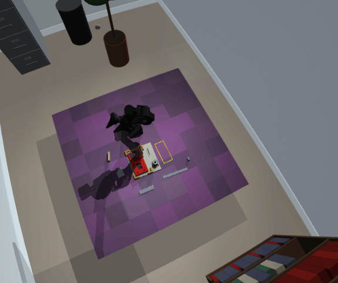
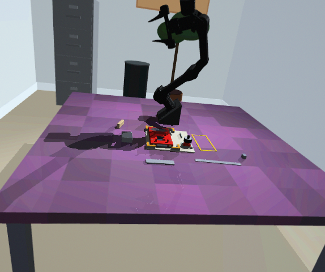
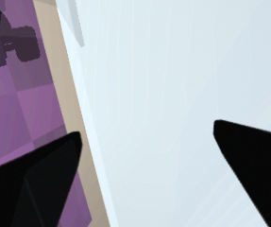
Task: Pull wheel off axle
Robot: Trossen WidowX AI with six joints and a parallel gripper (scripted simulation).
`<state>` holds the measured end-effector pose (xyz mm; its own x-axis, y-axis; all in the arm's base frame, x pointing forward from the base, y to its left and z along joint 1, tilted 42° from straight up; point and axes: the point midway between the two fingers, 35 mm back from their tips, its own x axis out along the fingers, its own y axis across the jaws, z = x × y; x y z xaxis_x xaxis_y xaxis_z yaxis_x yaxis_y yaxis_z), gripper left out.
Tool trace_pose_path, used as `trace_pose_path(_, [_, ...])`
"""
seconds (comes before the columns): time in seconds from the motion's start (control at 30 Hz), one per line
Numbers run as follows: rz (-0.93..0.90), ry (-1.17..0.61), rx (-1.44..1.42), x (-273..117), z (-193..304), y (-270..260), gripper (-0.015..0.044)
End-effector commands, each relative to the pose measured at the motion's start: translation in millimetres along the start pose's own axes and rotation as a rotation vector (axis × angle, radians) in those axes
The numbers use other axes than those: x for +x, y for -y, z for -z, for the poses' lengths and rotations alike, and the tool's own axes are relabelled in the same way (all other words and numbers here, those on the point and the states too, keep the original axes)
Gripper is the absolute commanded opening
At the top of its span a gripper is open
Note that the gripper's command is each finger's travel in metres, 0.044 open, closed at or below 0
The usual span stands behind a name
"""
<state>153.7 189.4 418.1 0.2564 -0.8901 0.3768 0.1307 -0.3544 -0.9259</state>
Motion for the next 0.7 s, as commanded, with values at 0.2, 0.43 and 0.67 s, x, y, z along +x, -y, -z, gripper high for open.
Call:
trace_pose_path(0.2, [-0.103,0.035,0.233,28.5,59.0,28.4,0.03])
trace_pose_path(0.43, [-0.289,0.065,0.498,86.6,121.4,38.8,0.03])
trace_pose_path(0.67, [-0.49,0.074,0.671,151.7,154.9,24.1,0.03])
